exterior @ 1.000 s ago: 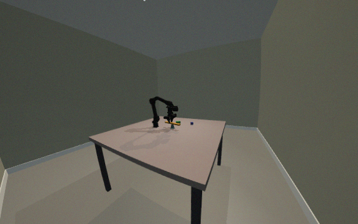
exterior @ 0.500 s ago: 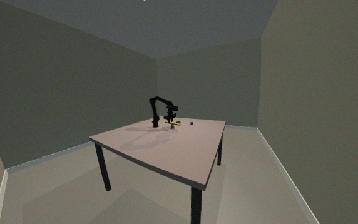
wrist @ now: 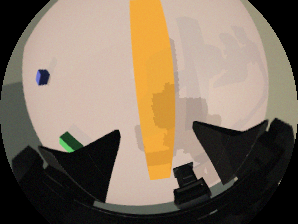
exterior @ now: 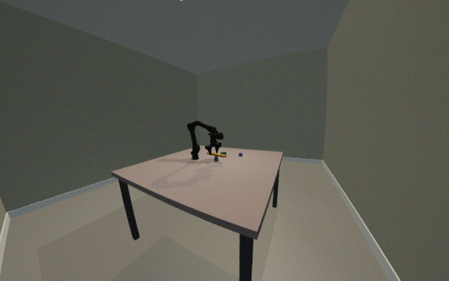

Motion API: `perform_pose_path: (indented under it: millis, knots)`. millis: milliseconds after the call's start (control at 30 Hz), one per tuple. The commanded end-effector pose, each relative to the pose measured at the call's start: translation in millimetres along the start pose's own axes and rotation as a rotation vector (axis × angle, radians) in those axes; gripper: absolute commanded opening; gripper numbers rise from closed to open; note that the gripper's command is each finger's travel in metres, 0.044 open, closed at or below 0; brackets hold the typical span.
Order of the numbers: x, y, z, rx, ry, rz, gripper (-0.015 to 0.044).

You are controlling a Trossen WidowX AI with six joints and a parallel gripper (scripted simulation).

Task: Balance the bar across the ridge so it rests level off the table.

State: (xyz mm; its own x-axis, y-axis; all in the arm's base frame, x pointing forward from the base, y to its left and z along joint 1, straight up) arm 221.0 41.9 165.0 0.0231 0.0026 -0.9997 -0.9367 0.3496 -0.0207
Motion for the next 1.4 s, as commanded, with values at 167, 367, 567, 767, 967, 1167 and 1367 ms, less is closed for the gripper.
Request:
perform_pose_path:
  millis: [167,367,567,767,967,1167,1367]
  knots:
    - [-72,-3,2,0.0,-0.001,-0.002,0.044]
    - [-99,0,0,0.0,-0.001,-0.001,0.044]
    - [-99,0,0,0.0,-0.001,-0.001,0.044]
    - [-99,0,0,0.0,-0.001,-0.001,0.044]
    - [-99,0,0,0.0,-0.001,-0.001,0.044]
    - [-99,0,0,0.0,-0.001,-0.001,0.044]
    - [-99,0,0,0.0,-0.001,-0.001,0.044]
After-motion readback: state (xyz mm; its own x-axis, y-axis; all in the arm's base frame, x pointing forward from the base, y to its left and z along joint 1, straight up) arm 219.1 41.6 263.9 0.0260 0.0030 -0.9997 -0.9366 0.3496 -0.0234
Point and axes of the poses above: the point midway between the two fingers, 35 mm back from their tips, its own x axis out along the fingers, its own z axis across the jaws, y = z × x, the point moved 6 cm from there along -x, back along the fingers, and after that the axes turned 9 degrees about x, right-handed, at the moved point
